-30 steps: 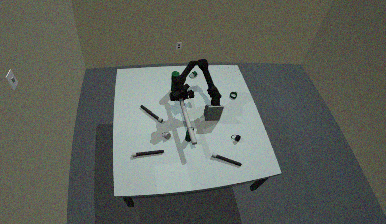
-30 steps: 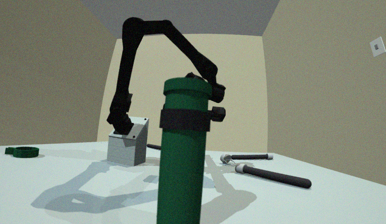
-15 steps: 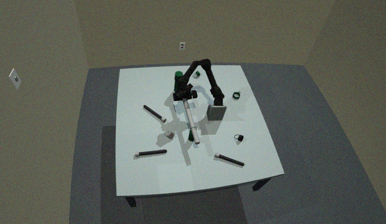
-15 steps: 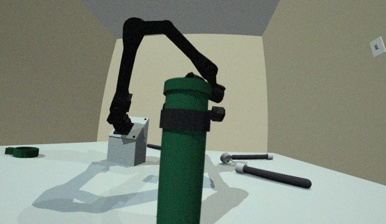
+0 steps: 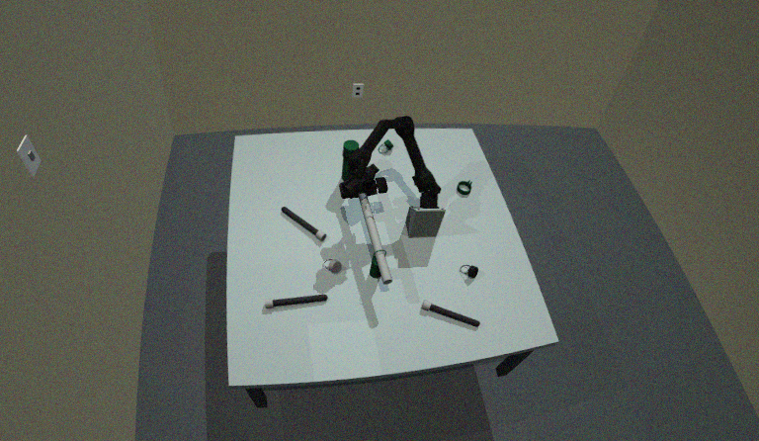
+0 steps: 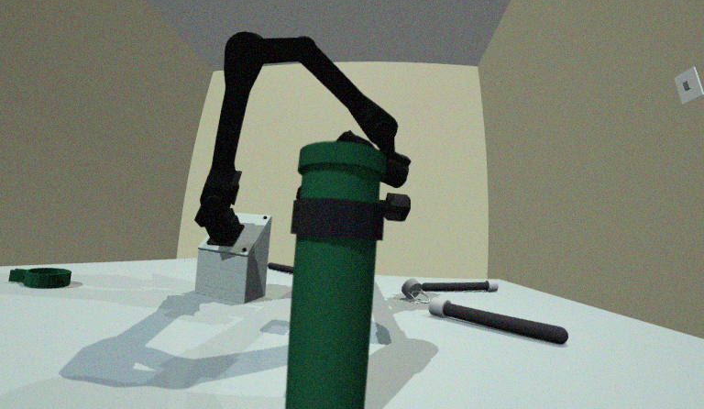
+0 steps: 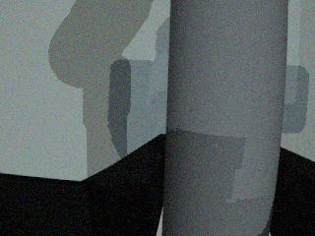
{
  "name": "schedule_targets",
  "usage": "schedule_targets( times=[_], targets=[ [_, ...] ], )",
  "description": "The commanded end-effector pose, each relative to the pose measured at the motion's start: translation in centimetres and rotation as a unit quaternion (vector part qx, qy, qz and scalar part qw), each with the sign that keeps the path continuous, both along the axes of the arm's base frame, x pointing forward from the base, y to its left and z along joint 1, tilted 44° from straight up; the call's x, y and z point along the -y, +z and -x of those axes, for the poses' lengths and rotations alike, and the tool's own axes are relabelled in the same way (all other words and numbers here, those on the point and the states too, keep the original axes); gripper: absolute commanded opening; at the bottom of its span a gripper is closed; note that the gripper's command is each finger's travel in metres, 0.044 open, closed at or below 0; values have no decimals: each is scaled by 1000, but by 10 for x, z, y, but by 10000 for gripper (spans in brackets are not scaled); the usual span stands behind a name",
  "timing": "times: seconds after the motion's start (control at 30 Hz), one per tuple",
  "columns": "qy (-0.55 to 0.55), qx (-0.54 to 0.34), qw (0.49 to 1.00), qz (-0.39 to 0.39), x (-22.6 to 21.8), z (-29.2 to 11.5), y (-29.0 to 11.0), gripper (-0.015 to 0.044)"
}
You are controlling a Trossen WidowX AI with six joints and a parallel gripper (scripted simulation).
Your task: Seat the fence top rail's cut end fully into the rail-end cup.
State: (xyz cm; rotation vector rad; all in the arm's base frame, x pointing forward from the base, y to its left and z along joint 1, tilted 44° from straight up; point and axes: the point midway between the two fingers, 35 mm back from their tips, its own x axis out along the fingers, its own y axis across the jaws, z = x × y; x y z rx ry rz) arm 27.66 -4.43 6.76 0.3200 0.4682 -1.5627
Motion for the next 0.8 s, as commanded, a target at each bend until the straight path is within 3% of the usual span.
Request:
schedule_targets(
  times=[0.0,0.77],
  targets=[
    [5,1,1000,4,-2,-2,3,0],
    [0,-1,1000,1,2,-1,4,0]
  ],
)
